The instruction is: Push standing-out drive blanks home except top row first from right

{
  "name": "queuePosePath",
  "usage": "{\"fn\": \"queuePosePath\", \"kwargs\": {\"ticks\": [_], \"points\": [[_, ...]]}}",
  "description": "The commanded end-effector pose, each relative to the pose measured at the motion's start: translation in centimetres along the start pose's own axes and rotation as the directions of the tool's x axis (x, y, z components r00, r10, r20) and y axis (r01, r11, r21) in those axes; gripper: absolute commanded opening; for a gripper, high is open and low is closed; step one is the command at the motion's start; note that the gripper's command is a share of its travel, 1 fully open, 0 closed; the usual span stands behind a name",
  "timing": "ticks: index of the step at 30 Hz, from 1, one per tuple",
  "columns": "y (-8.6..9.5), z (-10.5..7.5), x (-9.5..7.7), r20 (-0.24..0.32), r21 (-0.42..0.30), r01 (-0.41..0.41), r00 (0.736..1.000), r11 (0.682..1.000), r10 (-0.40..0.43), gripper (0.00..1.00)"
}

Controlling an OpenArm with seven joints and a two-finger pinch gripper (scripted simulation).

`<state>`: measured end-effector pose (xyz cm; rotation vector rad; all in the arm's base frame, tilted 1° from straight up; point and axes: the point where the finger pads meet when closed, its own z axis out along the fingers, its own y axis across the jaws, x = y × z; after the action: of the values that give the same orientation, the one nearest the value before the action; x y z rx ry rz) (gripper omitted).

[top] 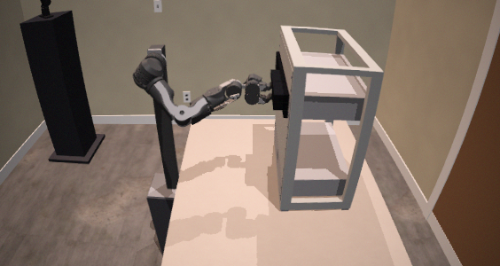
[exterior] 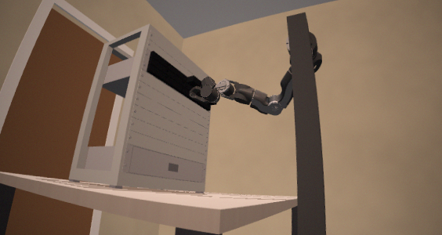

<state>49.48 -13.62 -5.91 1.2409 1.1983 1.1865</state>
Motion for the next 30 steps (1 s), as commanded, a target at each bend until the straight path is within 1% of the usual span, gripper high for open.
{"fn": "queuePosePath", "kwargs": {"ticks": [1,23,26,28,30], "points": [[0.9,0.2,0.3,-0.012,-0.025,-0.002,1.000,1.000,0.002,0.00],[0.9,0.2,0.3,-0.012,-0.025,-0.002,1.000,1.000,0.002,0.00],[1.0,-0.3,0.4,-0.016,-0.031,-0.003,1.000,1.000,0.003,0.00],[1.0,-0.3,0.4,-0.016,-0.031,-0.003,1.000,1.000,0.003,0.00],[1.0,-0.9,0.4,-0.016,-0.031,-0.003,1.000,1.000,0.003,0.00]]}}
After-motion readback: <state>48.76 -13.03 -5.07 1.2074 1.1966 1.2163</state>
